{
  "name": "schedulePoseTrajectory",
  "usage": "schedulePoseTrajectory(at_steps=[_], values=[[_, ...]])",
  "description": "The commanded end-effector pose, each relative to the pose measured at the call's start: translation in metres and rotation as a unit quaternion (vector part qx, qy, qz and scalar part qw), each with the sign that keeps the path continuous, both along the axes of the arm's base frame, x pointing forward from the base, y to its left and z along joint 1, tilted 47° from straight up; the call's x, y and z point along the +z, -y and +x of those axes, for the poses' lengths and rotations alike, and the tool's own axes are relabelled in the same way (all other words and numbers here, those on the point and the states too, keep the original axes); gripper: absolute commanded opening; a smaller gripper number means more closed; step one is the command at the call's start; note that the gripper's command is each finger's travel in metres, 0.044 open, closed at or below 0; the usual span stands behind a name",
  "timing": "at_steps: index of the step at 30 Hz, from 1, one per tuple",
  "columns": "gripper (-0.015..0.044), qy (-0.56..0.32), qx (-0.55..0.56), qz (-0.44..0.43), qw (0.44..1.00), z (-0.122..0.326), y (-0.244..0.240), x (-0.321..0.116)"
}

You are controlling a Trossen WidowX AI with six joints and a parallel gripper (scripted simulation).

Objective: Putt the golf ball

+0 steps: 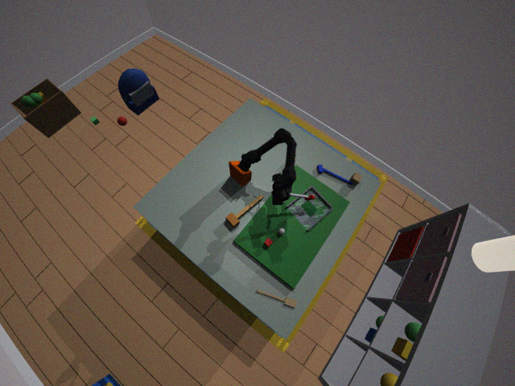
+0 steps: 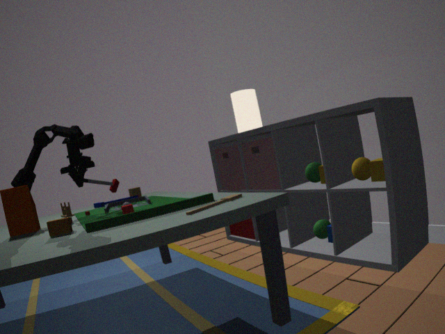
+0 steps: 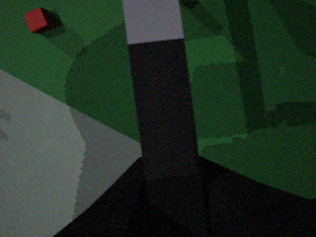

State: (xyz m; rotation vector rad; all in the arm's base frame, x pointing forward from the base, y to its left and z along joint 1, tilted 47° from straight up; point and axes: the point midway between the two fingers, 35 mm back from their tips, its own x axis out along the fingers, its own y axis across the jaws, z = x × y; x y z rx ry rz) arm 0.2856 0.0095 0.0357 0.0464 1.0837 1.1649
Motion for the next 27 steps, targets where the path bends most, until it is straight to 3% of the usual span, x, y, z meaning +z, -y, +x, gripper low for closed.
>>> schedulePoseTrajectory(at_steps=[1, 20, 27], values=[[0.0, -0.057, -0.057, -0.012, 0.997, 0.004, 0.024, -0.019], [0.0, -0.3, -0.272, -0.032, 0.914, -0.024, 0.109, -0.107], [0.0, -0.308, -0.279, -0.032, 0.909, -0.025, 0.111, -0.111]])
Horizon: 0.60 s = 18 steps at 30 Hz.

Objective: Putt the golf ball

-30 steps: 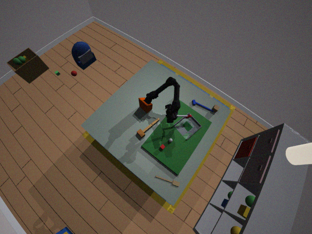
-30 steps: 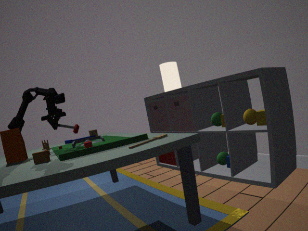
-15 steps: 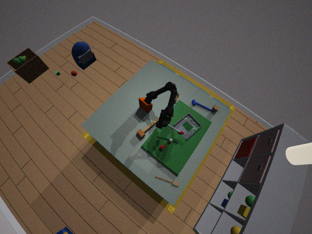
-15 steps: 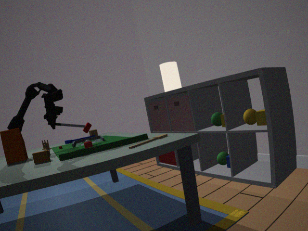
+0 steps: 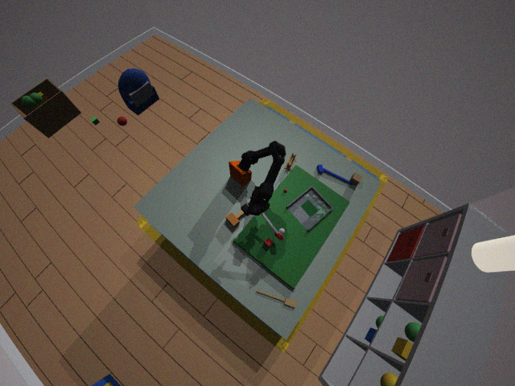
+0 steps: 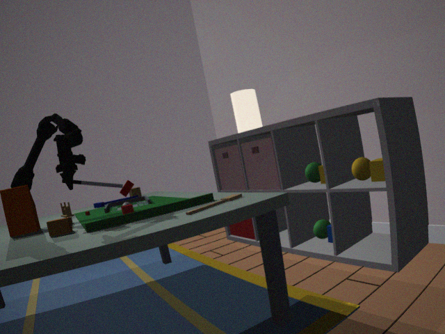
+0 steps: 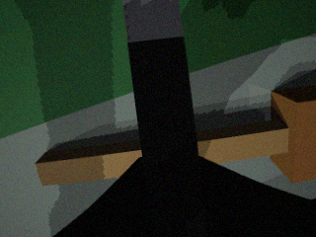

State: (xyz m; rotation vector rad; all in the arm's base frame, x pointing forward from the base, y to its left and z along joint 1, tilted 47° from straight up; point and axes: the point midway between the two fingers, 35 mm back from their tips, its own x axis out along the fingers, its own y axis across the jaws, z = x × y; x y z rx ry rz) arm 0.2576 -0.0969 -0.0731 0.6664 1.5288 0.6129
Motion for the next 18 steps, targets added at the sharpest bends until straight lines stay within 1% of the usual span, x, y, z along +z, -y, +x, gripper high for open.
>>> schedulePoseTrajectory(at_steps=[1, 9, 18], values=[[0.0, -0.003, -0.008, -0.006, 1.0, 0.003, 0.003, -0.004], [0.0, -0.003, -0.008, -0.005, 1.0, 0.002, -0.022, -0.027], [0.0, -0.003, -0.008, -0.005, 1.0, 0.001, -0.028, -0.033]])
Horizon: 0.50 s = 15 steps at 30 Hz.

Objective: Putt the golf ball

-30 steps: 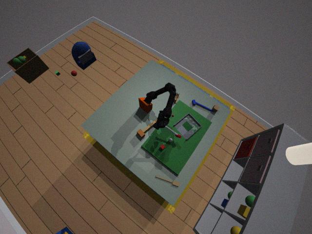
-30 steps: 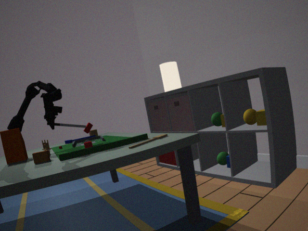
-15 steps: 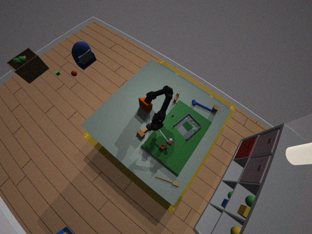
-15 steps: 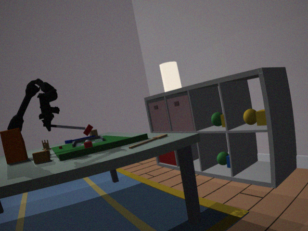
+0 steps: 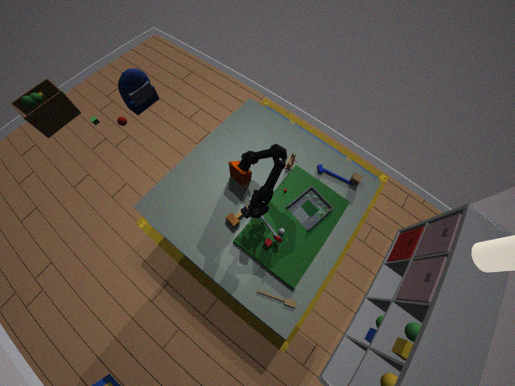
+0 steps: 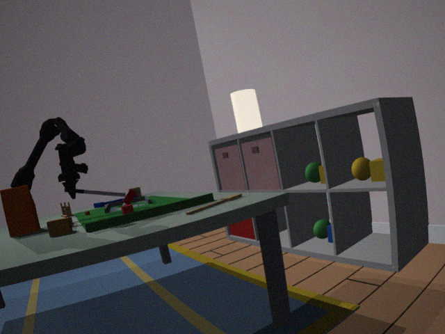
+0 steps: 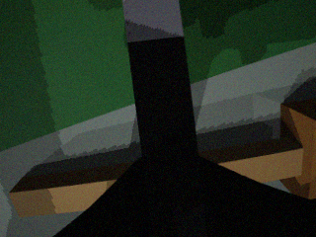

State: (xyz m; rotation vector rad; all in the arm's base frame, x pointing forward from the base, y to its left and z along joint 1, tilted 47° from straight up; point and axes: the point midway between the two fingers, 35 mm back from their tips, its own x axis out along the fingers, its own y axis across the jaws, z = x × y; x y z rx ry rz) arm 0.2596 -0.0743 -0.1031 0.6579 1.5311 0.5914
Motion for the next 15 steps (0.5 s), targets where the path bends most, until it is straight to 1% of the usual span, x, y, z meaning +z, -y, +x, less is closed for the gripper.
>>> schedulePoseTrajectory(at_steps=[1, 15], values=[[0.0, -0.002, -0.004, 0.004, 1.0, -0.001, -0.006, -0.004], [0.0, -0.002, -0.004, 0.005, 1.0, -0.002, -0.023, -0.019]])
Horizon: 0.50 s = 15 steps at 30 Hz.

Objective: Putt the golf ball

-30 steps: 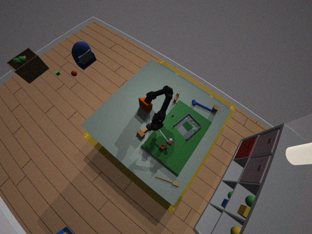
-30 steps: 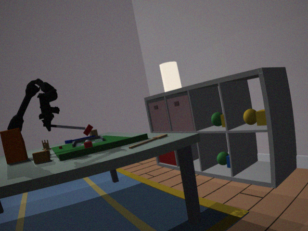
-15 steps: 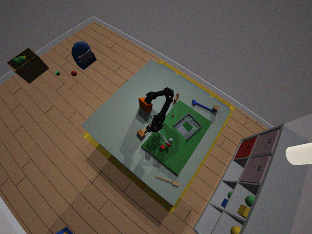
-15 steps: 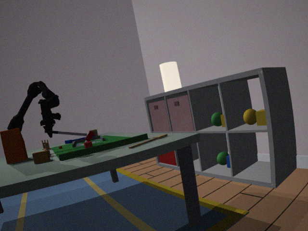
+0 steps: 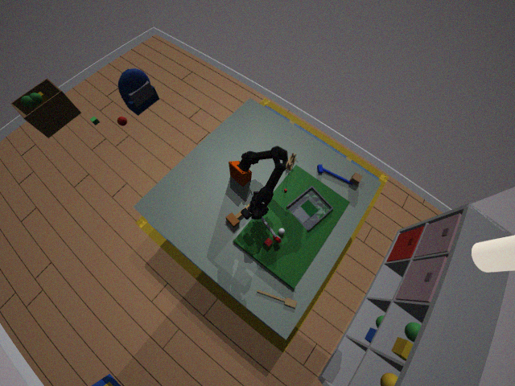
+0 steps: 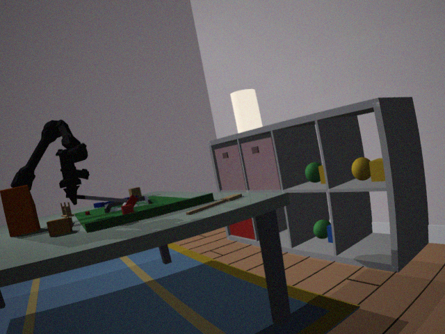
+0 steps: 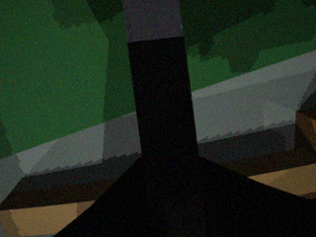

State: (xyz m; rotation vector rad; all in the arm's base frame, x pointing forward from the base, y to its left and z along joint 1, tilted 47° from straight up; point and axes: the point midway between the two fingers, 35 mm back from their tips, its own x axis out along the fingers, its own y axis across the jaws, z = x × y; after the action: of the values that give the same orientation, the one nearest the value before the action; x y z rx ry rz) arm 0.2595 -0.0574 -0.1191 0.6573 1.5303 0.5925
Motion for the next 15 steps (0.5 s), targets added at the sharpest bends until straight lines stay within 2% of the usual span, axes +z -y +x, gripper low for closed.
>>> schedulePoseTrajectory(at_steps=[1, 15], values=[[0.0, -0.002, -0.005, 0.005, 1.0, -0.0016, -0.0065, -0.0038], [0.0, -0.001, 0.0, 0.001, 1.0, -0.001, -0.0027, -0.0045]])
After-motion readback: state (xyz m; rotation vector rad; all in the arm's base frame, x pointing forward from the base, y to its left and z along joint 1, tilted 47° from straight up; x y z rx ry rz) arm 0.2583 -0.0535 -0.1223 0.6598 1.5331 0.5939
